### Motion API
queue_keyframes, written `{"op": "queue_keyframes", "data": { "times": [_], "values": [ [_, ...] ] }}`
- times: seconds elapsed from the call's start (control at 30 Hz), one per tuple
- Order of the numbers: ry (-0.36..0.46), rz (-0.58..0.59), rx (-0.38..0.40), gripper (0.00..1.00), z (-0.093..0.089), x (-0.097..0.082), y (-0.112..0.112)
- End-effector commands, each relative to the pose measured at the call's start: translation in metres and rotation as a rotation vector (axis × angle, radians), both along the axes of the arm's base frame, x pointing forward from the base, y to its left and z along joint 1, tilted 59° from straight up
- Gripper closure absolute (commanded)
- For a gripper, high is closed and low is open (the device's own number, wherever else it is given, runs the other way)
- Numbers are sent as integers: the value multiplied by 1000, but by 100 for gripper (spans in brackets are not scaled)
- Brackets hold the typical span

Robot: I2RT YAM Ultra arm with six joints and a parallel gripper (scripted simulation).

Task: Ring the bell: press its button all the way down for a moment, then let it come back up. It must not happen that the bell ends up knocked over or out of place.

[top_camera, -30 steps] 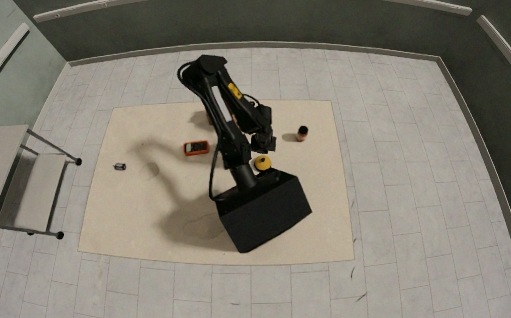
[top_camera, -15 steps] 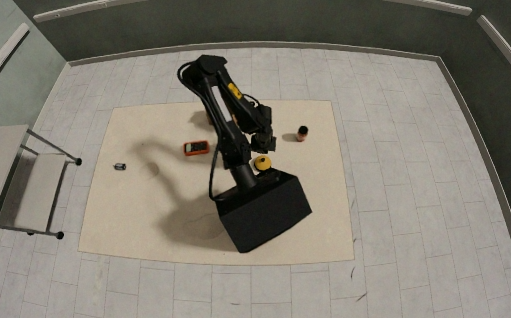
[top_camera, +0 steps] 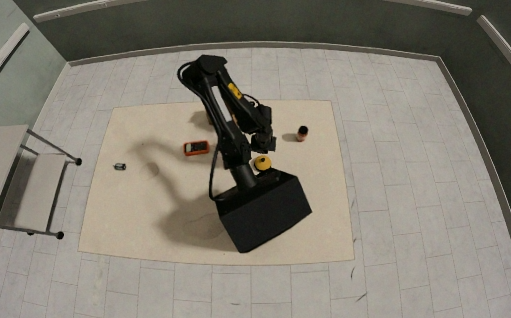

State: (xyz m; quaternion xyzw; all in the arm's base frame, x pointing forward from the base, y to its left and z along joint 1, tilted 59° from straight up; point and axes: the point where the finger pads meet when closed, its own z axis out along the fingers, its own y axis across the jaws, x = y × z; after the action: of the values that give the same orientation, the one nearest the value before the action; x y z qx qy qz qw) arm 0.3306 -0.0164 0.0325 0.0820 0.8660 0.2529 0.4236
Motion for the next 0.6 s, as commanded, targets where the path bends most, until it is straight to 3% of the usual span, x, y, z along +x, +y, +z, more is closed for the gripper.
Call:
{"op": "queue_keyframes", "data": {
  "times": [0.0,0.4,0.57],
  "values": [
    [5,-32,-3,100,-3,-6,-7],
    [19,-35,3,100,-8,-7,-6],
    [6,-31,-1,100,-5,1,-7]
  ]
}}
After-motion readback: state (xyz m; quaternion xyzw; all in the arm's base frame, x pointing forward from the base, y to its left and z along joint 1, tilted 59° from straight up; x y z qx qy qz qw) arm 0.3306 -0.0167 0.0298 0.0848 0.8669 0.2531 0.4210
